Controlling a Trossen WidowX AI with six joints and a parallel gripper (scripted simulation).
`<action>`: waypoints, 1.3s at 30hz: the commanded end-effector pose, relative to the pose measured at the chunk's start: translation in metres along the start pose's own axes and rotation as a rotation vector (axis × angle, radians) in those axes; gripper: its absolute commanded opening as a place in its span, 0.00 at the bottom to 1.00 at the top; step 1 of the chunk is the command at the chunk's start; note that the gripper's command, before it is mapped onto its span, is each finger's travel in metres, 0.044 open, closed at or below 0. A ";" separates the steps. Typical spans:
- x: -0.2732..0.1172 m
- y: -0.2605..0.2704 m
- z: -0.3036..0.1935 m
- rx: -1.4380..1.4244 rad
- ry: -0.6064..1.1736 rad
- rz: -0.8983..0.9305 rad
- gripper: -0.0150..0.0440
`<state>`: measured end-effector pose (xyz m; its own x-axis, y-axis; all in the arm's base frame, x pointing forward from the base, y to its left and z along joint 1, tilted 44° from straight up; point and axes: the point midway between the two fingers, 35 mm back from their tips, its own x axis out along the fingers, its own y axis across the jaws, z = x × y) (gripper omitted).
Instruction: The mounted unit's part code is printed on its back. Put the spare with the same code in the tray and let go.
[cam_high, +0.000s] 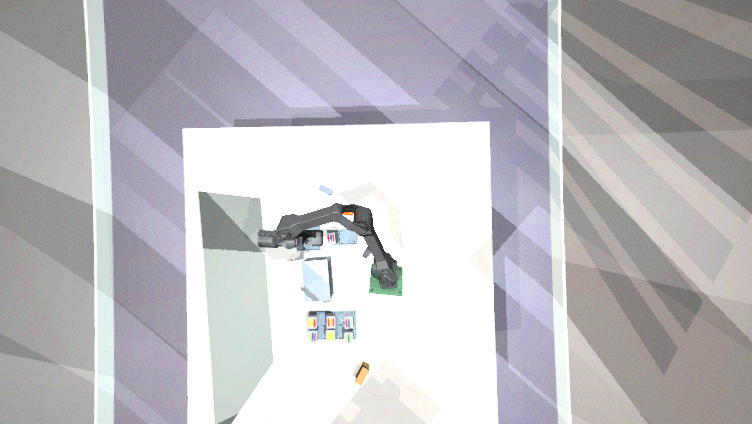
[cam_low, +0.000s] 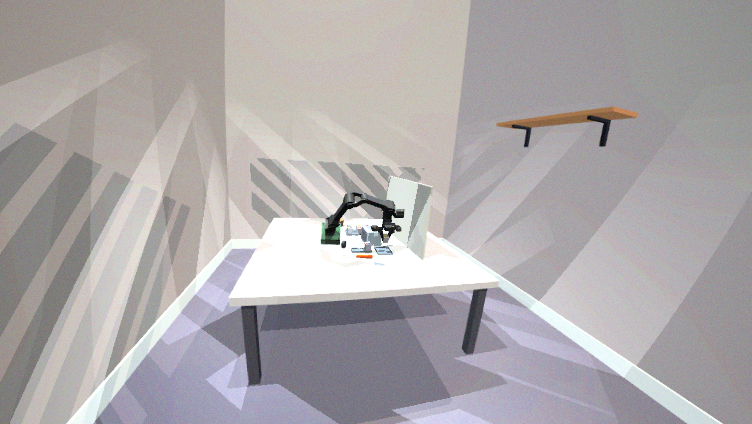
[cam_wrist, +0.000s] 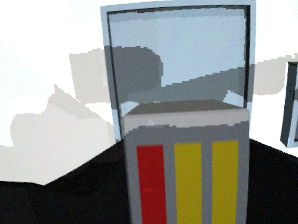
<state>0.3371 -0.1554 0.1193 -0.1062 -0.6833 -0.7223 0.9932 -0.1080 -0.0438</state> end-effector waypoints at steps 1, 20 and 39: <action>0.004 -0.001 0.000 -0.010 -0.005 -0.004 0.25; 0.021 -0.003 0.000 -0.010 -0.007 -0.004 0.25; 0.037 -0.005 0.001 -0.010 -0.010 -0.004 0.25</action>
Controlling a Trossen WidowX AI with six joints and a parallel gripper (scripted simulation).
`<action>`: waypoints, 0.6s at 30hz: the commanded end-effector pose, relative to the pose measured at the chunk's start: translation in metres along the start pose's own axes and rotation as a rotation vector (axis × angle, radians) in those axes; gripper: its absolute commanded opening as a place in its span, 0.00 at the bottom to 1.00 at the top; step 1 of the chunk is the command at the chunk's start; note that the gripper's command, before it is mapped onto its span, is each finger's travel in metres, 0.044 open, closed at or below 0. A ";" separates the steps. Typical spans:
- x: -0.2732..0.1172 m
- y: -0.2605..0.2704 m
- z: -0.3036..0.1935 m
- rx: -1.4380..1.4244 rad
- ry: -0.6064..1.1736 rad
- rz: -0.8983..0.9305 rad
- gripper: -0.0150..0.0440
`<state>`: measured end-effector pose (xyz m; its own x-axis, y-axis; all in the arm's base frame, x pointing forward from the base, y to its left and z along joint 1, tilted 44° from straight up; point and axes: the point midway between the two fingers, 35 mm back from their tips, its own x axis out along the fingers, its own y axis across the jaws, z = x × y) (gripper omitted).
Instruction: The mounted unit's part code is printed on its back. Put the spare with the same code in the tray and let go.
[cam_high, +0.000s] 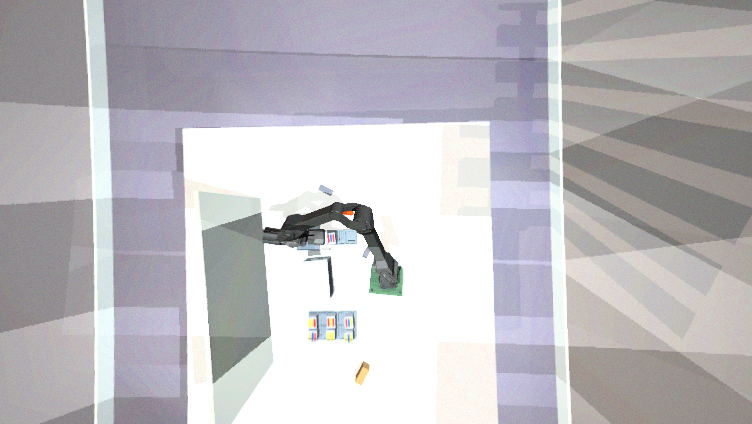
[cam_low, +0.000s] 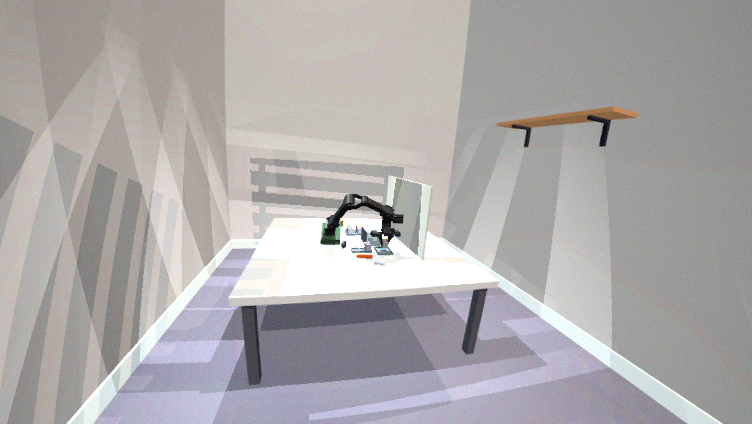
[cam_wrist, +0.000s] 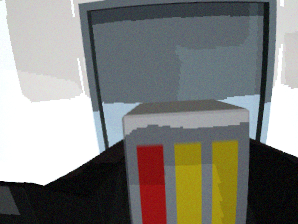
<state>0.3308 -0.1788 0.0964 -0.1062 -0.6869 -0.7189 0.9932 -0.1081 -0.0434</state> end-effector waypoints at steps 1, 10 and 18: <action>0.004 -0.002 -0.001 -0.010 -0.005 -0.005 0.25; 0.012 -0.003 0.000 -0.010 -0.007 -0.005 0.25; 0.012 -0.002 0.001 0.000 -0.003 -0.001 0.43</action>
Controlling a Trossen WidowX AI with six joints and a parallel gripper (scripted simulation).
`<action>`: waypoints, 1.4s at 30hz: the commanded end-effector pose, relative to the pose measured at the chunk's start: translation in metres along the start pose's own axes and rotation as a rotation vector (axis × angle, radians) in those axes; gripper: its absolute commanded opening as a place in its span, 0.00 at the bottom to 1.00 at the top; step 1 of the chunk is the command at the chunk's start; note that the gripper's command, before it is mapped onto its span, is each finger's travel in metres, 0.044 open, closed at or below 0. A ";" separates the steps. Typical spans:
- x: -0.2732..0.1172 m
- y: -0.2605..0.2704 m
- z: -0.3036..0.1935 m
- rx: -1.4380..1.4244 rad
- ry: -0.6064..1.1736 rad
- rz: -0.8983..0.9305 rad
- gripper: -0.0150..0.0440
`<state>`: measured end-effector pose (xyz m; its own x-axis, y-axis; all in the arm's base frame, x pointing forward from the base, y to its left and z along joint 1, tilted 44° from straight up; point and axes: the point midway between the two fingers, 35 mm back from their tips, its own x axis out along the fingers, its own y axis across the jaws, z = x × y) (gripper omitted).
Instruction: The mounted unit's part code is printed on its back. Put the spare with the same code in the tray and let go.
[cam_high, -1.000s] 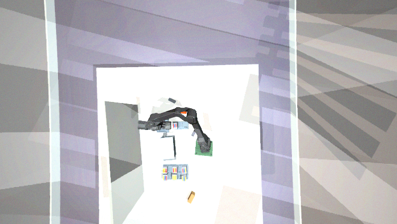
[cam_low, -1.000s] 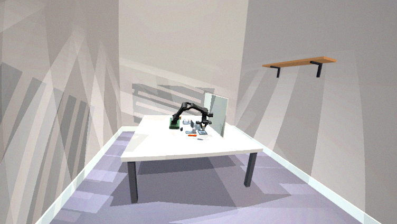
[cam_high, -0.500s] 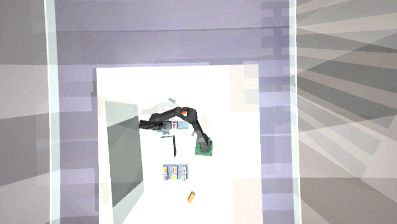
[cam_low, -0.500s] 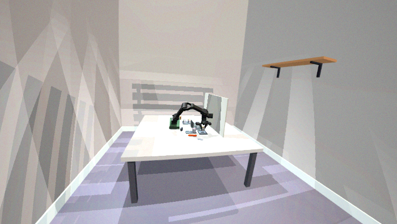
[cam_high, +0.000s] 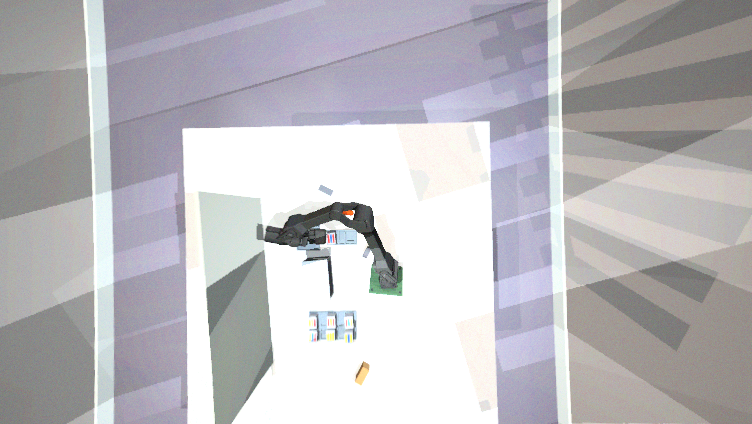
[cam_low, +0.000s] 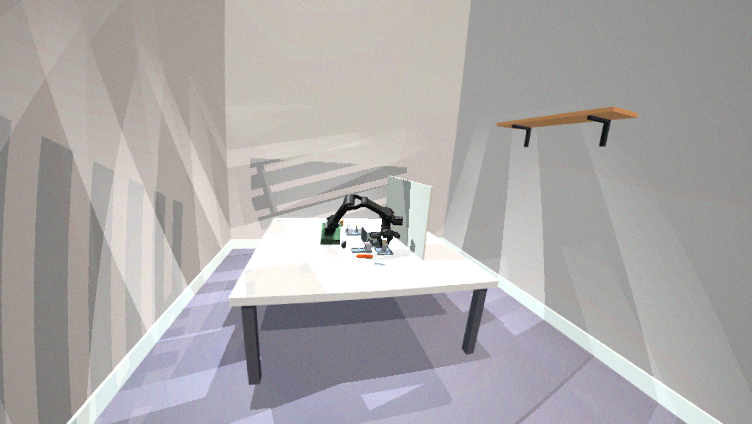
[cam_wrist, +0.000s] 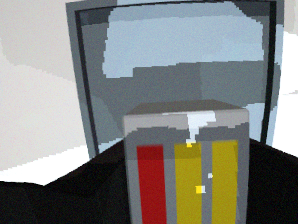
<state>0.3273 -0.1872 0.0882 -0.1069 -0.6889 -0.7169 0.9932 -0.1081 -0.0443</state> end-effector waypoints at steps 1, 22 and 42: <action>0.000 0.000 0.000 0.001 0.000 0.000 0.48; -0.104 -0.001 -0.002 -0.011 0.001 -0.005 1.00; -0.103 0.002 -0.003 -0.020 -0.003 0.014 1.00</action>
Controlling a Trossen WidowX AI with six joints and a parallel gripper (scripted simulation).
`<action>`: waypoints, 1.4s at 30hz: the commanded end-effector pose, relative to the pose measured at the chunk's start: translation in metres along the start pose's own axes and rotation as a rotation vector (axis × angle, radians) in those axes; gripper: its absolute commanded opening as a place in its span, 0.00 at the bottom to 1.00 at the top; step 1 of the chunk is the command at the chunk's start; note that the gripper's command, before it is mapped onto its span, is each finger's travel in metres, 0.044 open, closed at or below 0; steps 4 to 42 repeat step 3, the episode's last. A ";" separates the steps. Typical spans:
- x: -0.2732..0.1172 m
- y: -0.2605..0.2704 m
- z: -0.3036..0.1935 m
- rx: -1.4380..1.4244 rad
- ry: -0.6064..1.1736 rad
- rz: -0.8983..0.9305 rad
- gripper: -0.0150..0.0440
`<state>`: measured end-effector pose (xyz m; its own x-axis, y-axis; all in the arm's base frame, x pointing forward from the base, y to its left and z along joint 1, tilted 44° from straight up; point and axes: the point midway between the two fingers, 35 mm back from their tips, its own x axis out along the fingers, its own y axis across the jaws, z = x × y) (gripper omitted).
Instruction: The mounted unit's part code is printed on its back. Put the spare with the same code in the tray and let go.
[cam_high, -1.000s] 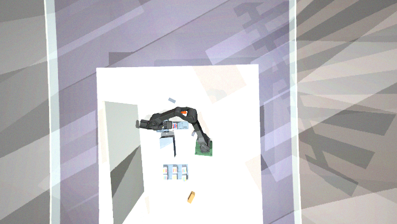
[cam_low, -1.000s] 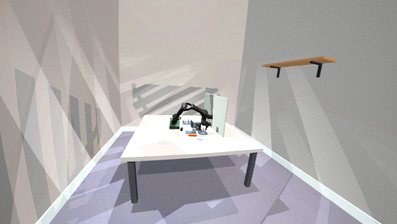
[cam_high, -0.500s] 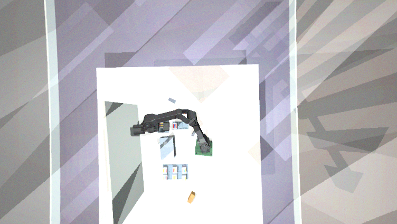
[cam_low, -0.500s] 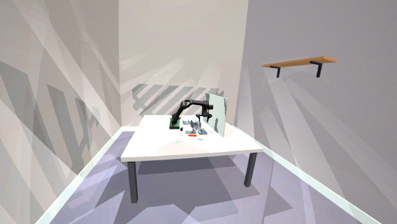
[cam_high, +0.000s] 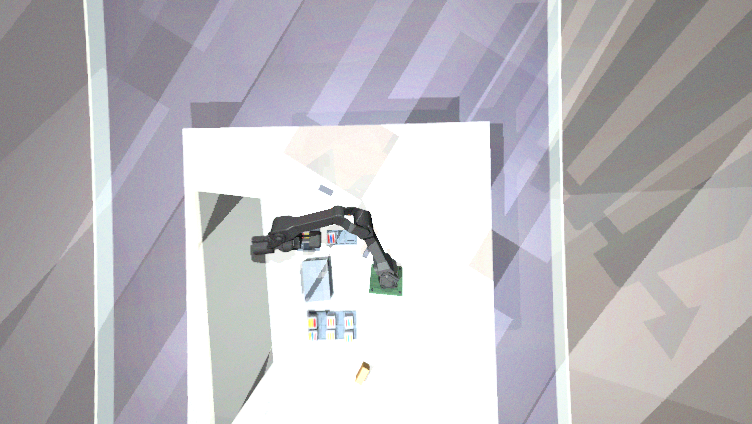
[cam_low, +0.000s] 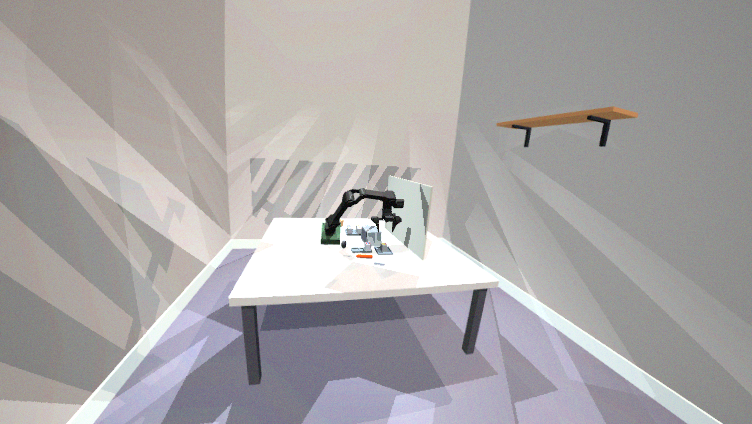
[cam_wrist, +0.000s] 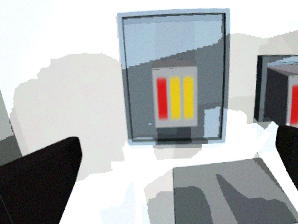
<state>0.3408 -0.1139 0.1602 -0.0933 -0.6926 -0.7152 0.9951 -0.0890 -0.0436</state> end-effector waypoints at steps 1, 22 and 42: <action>0.000 0.000 0.000 -0.006 0.000 0.000 1.00; 0.000 0.000 0.000 -0.006 0.000 0.000 1.00; 0.000 0.000 0.000 -0.006 0.000 0.000 1.00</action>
